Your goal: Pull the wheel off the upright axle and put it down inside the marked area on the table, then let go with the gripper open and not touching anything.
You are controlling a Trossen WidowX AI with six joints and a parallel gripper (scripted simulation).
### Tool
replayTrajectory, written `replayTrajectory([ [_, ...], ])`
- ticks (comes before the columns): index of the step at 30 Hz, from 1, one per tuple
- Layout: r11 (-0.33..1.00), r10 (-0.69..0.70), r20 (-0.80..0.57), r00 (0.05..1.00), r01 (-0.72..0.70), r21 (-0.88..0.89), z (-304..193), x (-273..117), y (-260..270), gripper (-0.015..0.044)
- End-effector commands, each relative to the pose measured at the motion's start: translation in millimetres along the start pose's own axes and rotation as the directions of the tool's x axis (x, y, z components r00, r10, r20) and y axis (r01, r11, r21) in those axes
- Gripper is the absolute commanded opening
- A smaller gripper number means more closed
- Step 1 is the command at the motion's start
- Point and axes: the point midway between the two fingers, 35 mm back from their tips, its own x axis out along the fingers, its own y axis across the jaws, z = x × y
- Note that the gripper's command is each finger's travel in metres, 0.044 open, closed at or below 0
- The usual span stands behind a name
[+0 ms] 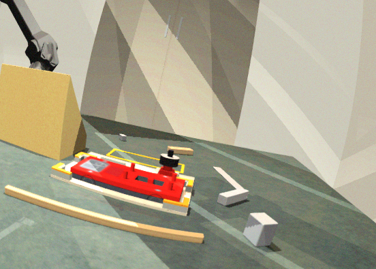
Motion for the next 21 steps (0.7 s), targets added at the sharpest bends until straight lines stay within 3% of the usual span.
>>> replayTrajectory([
  [1, 1.000, -0.001, -0.003, 1.000, 0.001, 0.000, -0.6, 1.0, 0.9, 0.0374],
  [4, 1.000, -0.021, -0.040, 0.999, 0.021, 0.002, -10.2, 15.3, 14.6, 0.0300],
  [12, 0.989, -0.148, -0.228, 0.962, 0.147, -0.023, -80.9, 89.9, 84.0, 0.0300],
  [21, 0.950, -0.310, -0.395, 0.864, 0.270, -0.156, -199.0, 160.0, 149.2, 0.0300],
])
